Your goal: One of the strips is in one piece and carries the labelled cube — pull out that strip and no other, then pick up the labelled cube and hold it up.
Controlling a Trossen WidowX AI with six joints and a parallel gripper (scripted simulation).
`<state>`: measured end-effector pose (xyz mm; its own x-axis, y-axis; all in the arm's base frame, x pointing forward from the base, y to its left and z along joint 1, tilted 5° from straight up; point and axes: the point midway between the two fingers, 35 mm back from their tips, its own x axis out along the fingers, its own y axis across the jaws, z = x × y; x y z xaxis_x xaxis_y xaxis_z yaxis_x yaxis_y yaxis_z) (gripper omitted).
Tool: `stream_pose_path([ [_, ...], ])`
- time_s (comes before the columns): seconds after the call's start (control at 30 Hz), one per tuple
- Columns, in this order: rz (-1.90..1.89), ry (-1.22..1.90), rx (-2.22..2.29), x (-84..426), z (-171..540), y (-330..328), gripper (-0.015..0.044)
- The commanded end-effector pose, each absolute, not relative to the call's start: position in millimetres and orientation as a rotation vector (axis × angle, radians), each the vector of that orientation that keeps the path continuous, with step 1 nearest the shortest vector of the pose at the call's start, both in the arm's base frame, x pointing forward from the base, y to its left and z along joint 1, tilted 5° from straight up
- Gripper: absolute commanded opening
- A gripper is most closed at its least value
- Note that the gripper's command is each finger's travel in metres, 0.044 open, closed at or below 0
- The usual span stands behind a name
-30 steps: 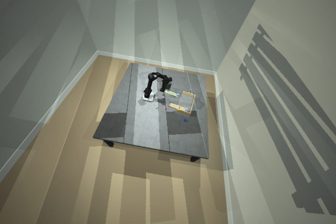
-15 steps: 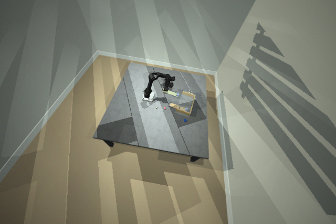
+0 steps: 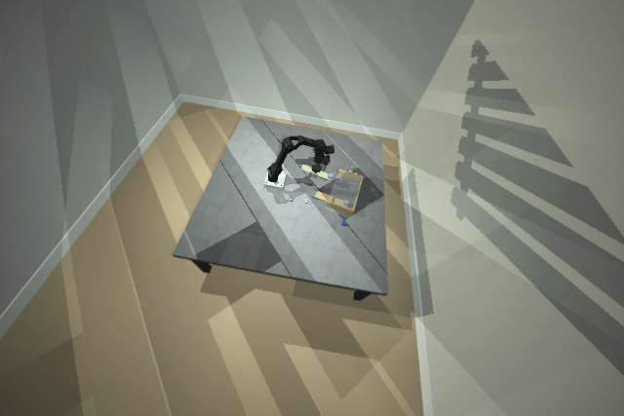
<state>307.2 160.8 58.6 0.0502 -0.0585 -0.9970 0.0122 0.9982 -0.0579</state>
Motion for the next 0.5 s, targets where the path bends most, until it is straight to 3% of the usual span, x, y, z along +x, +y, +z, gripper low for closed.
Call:
stream_pose_path([
  [0.0,-0.052,1.517,-0.041,321.1,61.1,157.8,0.044],
  [0.47,-0.053,1.512,-0.042,378.3,72.3,145.8,0.044],
])
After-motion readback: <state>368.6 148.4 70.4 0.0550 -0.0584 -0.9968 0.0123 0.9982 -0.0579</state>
